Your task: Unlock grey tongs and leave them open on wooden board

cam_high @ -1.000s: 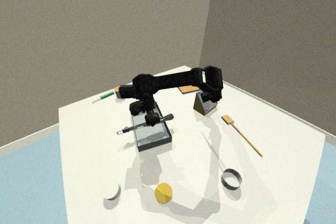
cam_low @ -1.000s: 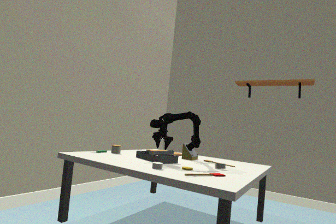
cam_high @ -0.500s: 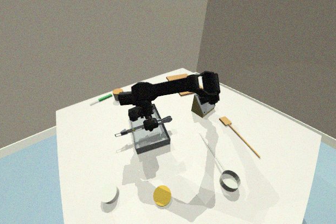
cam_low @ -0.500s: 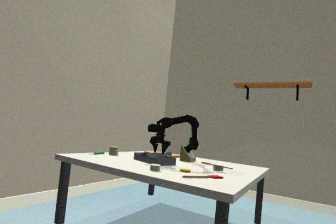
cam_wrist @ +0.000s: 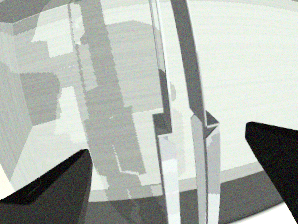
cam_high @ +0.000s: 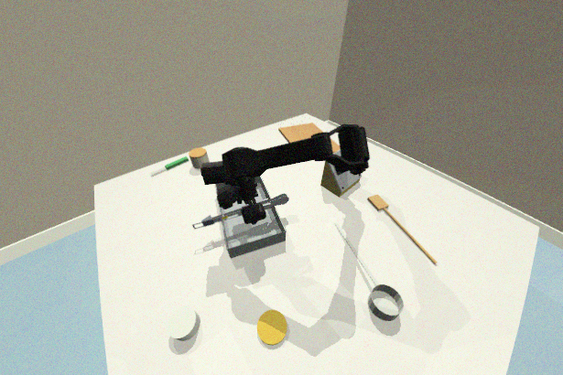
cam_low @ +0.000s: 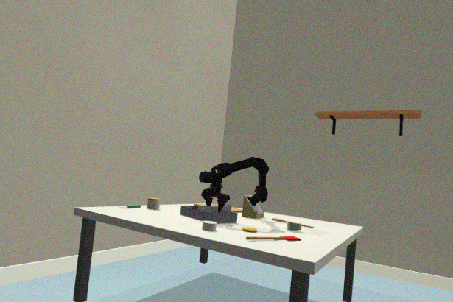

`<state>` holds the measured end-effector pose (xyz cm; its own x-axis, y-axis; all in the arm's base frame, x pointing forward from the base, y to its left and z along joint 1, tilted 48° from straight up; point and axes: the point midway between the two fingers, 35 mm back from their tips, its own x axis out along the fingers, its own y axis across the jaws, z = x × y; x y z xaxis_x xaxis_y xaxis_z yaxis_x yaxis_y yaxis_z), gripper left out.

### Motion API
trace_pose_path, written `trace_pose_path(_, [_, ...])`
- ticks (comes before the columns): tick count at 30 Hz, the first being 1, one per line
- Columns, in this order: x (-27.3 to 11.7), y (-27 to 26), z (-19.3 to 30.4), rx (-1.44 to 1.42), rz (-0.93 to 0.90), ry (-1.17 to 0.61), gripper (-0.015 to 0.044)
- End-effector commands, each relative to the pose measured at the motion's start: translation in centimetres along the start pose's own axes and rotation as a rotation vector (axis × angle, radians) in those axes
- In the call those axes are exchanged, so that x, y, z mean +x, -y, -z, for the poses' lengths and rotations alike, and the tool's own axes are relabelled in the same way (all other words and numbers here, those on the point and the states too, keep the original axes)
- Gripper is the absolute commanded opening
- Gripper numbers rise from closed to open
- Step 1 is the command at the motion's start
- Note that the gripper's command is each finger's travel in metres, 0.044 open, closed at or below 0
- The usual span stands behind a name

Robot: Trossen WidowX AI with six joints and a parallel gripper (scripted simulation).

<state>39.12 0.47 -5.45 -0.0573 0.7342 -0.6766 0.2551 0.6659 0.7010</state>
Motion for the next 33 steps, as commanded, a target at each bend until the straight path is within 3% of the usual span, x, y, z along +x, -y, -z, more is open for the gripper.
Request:
trace_pose_path(1, [0.5,0.0,0.0,0.006,-0.004,0.001,0.044])
trace_pose_path(14, [2.5,0.0,0.2,0.005,-0.007,0.0,0.044])
trace_pose_path(25, [2.3,-0.1,0.2,0.0,-0.002,-0.002,0.0151])
trace_pose_path(33, [2.3,-0.1,0.2,0.0,-0.002,-0.002,0.0098])
